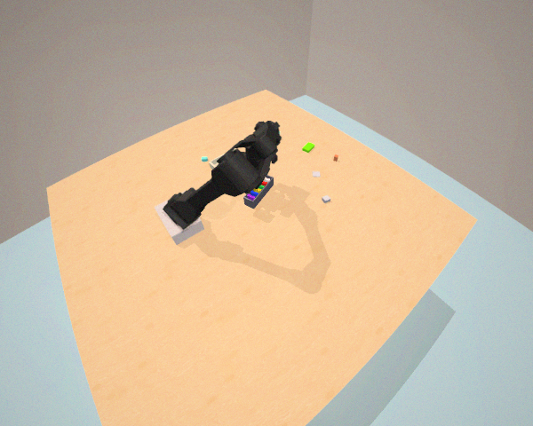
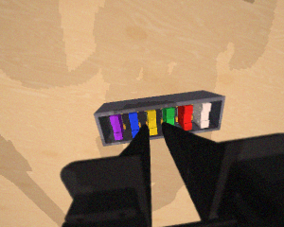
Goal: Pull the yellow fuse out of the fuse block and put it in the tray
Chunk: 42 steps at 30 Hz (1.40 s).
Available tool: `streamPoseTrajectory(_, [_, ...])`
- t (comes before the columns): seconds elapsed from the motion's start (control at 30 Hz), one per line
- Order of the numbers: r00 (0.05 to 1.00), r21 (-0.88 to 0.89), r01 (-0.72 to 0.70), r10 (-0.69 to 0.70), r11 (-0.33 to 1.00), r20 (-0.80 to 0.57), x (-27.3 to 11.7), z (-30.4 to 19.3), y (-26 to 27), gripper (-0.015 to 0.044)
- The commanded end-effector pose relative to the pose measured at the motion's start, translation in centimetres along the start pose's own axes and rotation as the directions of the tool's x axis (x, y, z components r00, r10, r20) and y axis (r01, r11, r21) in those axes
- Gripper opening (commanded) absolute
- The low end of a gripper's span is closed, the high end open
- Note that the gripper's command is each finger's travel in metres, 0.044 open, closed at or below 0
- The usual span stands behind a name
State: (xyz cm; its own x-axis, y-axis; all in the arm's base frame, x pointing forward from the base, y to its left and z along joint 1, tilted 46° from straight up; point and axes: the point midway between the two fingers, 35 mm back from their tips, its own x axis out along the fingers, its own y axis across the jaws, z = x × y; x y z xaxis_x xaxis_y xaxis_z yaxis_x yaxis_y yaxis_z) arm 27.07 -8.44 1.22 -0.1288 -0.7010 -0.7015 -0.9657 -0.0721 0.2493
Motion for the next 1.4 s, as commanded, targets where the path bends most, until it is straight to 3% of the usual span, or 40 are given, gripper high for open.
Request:
streamPoseTrajectory(0.0, [1.000, -0.008, -0.003, 0.003, 1.000, -0.005, 0.3, 0.1, 0.0, 0.0074])
streamPoseTrajectory(0.6, [1.000, -0.008, -0.003, 0.003, 1.000, -0.005, 1.4, 0.1, 0.1, 0.0074])
streamPoseTrajectory(0.97, [1.000, 0.000, -0.002, 0.002, 1.000, -0.001, 1.2, 0.0, 0.0, 0.0001])
streamPoseTrajectory(1.37, [1.000, -0.001, -0.001, 0.001, 1.000, -0.001, 0.8, 0.0, 0.0, 0.0000])
